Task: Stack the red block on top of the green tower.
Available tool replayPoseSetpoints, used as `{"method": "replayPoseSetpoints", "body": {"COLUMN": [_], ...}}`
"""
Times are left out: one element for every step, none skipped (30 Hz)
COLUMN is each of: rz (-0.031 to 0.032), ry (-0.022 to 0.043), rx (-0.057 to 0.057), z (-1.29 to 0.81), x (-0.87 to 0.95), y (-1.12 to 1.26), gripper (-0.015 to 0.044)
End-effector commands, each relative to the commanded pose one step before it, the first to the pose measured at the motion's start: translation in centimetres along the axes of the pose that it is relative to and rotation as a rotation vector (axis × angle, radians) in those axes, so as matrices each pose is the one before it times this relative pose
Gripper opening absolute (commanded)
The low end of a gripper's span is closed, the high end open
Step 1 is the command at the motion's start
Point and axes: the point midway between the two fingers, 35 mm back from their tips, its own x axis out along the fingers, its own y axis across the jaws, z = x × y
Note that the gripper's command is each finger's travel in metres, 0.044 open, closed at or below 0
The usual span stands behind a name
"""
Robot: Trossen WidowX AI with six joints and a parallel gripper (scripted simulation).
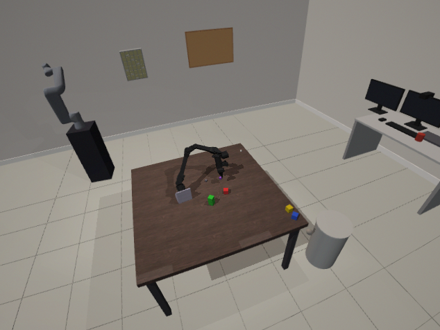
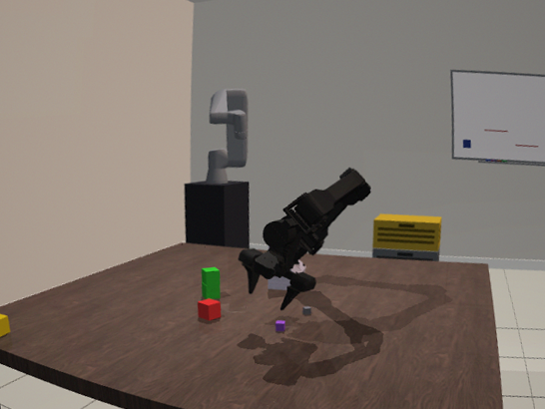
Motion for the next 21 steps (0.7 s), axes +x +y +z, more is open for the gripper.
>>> {"method": "replayPoseSetpoints", "body": {"rz": [0.02834,0.00961,0.01045,0.01127,0.01293,0.01379,0.01460,0.01538,0.01613,0.01686,0.01756,0.01824,0.01888,0.01950,0.01973,0.01675,0.01023,0.00344,0.00000,0.00000,0.00003], "ry": [0.03465,0.01059,0.01015,0.00969,0.00969,0.00914,0.00854,0.00791,0.00727,0.00660,0.00591,0.00520,0.00448,0.00374,0.00298,0.00189,0.00088,0.00025,0.00000,0.00000,0.00000], "rx": [0.0323,0.0091,0.0091,0.0091,0.0091,0.0091,0.0091,0.0091,0.0090,0.0089,0.0088,0.0087,0.0086,0.0085,0.0083,0.0067,0.0040,0.0013,0.0000,0.0000,0.0000], "z": [1.108,0.262,0.246,0.230,0.188,0.173,0.157,0.141,0.126,0.110,0.095,0.080,0.065,0.050,-0.036,-0.040,-0.028,-0.010,0.000,0.000,0.000], "x": [0.039,0.016,0.004,-0.008,-0.028,-0.041,-0.054,-0.068,-0.081,-0.094,-0.108,-0.121,-0.134,-0.146,-0.155,-0.139,-0.089,-0.031,0.000,0.000,0.073], "y": [-3.421,-0.967,-0.970,-0.972,-0.970,-0.972,-0.970,-0.968,-0.966,-0.963,-0.960,-0.956,-0.951,-0.946,-0.968,-0.792,-0.471,-0.157,0.000,0.000,0.000], "gripper": [0.0440,0.0440,0.0440,0.0440,0.0440,0.0440,0.0440,0.0440,0.0440,0.0440,0.0440,0.0440,0.0440,0.0440,0.0440,0.0440,0.0440,0.0440,0.0440,0.0440,0.0440]}}
